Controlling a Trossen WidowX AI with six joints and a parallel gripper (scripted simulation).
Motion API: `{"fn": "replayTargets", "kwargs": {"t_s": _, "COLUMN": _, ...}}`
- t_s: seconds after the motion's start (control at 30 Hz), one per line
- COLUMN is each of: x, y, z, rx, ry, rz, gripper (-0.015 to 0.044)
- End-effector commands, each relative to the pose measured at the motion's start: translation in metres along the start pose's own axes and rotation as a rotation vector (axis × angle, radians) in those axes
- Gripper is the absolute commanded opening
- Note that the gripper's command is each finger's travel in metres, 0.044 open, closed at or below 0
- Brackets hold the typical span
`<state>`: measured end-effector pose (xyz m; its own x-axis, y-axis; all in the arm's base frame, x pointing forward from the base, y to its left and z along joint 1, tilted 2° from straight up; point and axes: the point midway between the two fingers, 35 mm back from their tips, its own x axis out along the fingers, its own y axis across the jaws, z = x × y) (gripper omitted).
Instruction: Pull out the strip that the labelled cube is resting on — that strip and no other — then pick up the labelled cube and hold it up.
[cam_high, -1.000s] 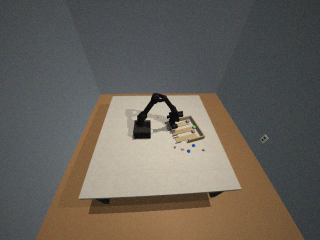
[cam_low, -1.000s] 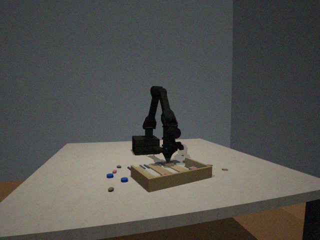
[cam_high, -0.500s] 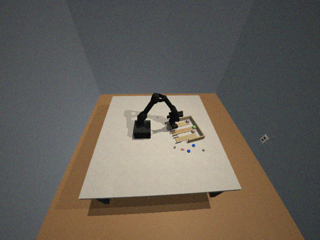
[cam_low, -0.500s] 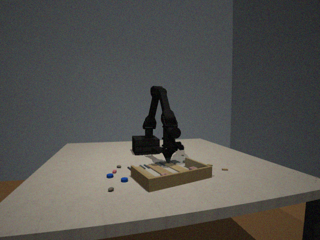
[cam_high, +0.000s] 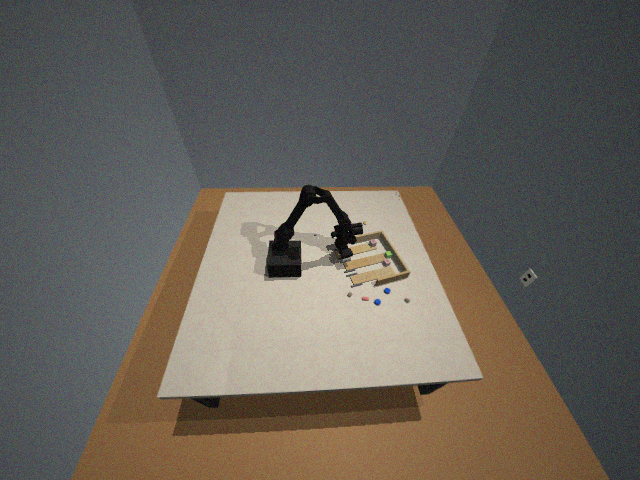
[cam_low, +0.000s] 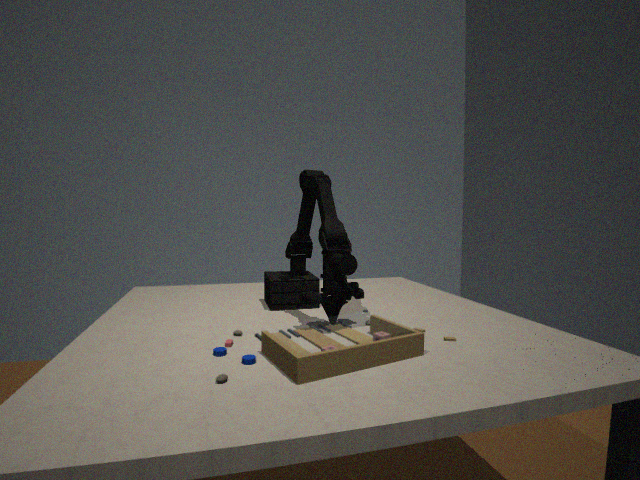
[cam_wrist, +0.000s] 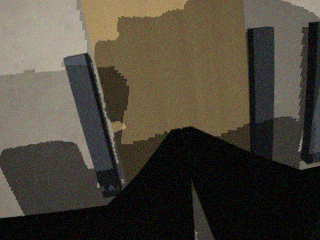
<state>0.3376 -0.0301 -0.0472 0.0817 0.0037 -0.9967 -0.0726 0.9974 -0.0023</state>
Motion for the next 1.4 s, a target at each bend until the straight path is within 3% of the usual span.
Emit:
{"fn": "replayTargets", "kwargs": {"t_s": 0.0, "x": 0.004, "y": 0.000, "z": -0.012, "rx": -0.003, "ry": 0.018, "rz": -0.001, "gripper": 0.0000}}
{"fn": "replayTargets", "kwargs": {"t_s": 1.37, "x": 0.005, "y": 0.002, "z": -0.074, "rx": -0.003, "ry": 0.024, "rz": -0.001, "gripper": 0.0000}}
